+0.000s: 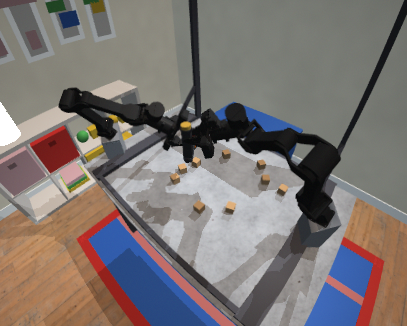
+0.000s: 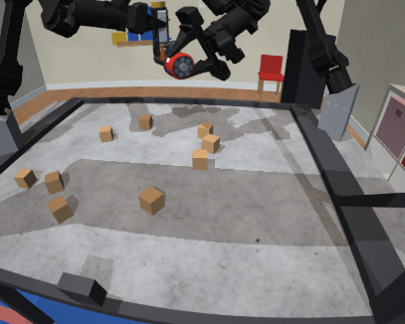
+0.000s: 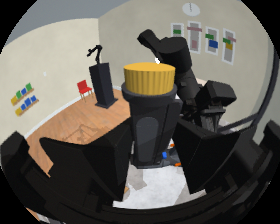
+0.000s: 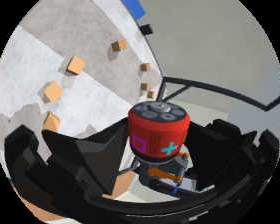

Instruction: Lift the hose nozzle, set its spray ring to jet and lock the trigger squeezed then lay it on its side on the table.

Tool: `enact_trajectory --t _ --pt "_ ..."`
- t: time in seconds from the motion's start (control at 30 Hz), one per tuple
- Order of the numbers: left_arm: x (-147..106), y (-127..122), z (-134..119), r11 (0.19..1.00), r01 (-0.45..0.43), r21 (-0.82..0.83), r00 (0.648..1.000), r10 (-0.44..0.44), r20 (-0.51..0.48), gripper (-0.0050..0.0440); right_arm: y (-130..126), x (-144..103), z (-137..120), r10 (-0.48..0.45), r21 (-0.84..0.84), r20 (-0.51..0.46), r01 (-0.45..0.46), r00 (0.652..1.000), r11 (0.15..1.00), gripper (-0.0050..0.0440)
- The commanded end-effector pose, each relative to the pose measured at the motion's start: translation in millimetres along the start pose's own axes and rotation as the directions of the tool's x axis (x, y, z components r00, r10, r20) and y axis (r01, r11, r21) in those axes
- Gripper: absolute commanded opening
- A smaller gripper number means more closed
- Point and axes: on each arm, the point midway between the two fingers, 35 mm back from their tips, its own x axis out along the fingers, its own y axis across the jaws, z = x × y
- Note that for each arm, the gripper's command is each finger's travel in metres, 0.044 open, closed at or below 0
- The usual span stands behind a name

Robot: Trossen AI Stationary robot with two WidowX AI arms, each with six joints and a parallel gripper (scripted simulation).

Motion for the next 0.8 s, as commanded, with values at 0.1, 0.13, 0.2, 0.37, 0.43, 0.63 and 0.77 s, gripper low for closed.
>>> enact_trajectory --t 0.1,0.13,0.2,0.37,0.43,0.63,0.77 --pt "-0.4 2.1 10.1 1.0 0.004 -0.027 1.0 -0.003 0.022 0.0169 -0.9 -4.9 -6.3 -0.13 -0.006 -0.013 0.13 0.991 0.991 0.0" --pt "-0.4 2.1 10.1 1.0 0.004 -0.027 1.0 -0.003 0.022 0.0169 -1.1 -4.7 -6.6 -0.137 -0.005 -0.014 0.137 0.991 0.991 0.0" --pt "-0.4 2.1 10.1 1.0 0.004 -0.027 1.0 -0.003 0.022 0.0169 -2.7 -4.3 -7.1 -0.111 -0.003 -0.015 0.111 0.994 0.994 0.0" --pt "-0.4 2.1 10.1 1.0 0.004 -0.027 1.0 -0.003 0.022 0.0169 -1.2 -4.6 -7.2 -0.16 -0.005 -0.014 0.16 0.987 0.987 0.0" --pt "-0.5 2.1 10.1 1.0 0.004 -0.027 1.0 -0.003 0.022 0.0169 1.9 -5.0 -6.7 -0.226 -0.008 -0.01 0.226 0.974 0.974 0.0" --pt "-0.5 2.1 10.1 1.0 0.004 -0.027 1.0 -0.003 0.022 0.0169 4.5 -4.4 -7.2 -0.32 -0.011 -0.008 0.32 0.947 0.947 0.0" --pt "-0.5 2.1 10.1 1.0 0.004 -0.027 1.0 -0.003 0.022 0.0169 4.0 -3.8 -7.8 -0.324 -0.01 -0.01 0.324 0.946 0.946 0.0"
